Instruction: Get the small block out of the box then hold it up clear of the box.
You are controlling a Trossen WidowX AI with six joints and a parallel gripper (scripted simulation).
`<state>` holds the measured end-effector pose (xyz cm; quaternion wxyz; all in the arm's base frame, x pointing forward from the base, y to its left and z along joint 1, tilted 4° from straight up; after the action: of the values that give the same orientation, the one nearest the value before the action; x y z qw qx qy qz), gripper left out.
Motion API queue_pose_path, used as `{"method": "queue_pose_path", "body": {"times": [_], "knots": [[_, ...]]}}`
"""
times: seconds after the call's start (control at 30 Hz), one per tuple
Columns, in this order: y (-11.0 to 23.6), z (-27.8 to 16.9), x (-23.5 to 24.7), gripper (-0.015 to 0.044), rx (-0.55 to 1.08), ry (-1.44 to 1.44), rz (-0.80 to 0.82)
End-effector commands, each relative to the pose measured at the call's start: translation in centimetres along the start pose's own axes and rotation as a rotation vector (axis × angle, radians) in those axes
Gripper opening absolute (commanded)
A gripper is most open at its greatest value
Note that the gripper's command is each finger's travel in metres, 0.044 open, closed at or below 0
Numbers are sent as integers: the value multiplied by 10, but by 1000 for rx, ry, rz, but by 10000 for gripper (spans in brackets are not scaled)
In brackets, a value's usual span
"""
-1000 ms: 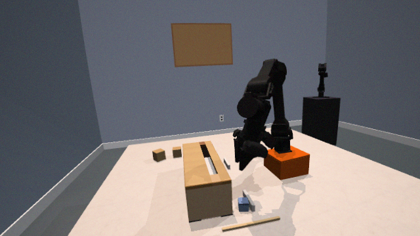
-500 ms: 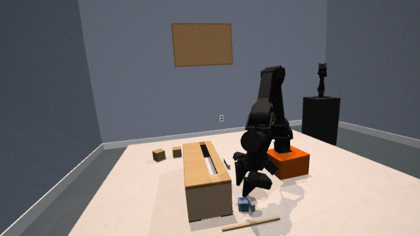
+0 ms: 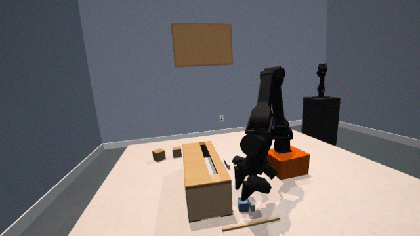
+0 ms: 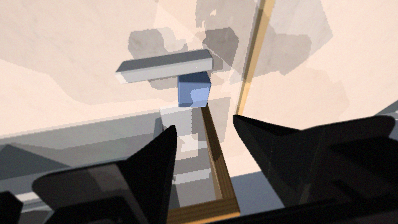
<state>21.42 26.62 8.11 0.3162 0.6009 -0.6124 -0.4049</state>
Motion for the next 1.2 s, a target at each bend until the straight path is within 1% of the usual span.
{"method": "queue_pose_path", "body": {"times": [0.0, 0.97, 1.17], "knots": [[-7, 3, 2, 285, -3, 7, 5], [-47, 19, 10, 285, -3, 8, 6], [-47, 19, 10, 127, -3, 8, 6]]}}
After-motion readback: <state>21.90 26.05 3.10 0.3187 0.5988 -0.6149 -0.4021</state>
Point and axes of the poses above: the point midway between the two fingers, 35 mm back from their tips, its own y axis back along the fingers, its own x axis across the jaws, z = x × y, the point moved 7 cm from there along y, back along the fingers, and after that the axes turned 14 degrees about -y, right-handed, at the moved point
